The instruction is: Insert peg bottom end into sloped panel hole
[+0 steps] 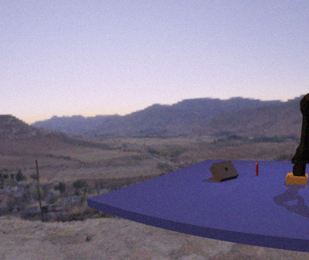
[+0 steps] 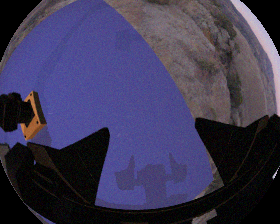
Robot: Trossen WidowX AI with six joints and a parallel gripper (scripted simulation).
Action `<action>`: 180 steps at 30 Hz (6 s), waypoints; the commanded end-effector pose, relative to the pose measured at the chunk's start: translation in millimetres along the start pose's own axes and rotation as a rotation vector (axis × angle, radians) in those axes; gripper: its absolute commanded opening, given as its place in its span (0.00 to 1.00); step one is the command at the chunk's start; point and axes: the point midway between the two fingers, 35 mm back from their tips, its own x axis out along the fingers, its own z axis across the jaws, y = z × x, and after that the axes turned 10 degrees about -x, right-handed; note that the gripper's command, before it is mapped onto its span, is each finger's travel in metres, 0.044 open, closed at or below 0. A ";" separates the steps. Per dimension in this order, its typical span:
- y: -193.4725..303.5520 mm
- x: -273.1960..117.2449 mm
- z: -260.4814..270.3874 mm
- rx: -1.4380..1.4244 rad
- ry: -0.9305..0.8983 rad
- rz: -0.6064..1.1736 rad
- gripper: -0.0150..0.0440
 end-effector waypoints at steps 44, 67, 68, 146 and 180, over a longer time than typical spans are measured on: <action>131.4 -67.9 128.6 0.984 0.148 0.246 1.00; 158.6 -100.6 215.8 1.491 0.257 0.328 1.00; 159.2 -101.8 219.8 1.513 0.262 0.331 1.00; 57.6 -140.2 503.6 3.087 0.778 0.419 1.00; -53.5 -113.1 575.8 3.848 1.127 0.313 1.00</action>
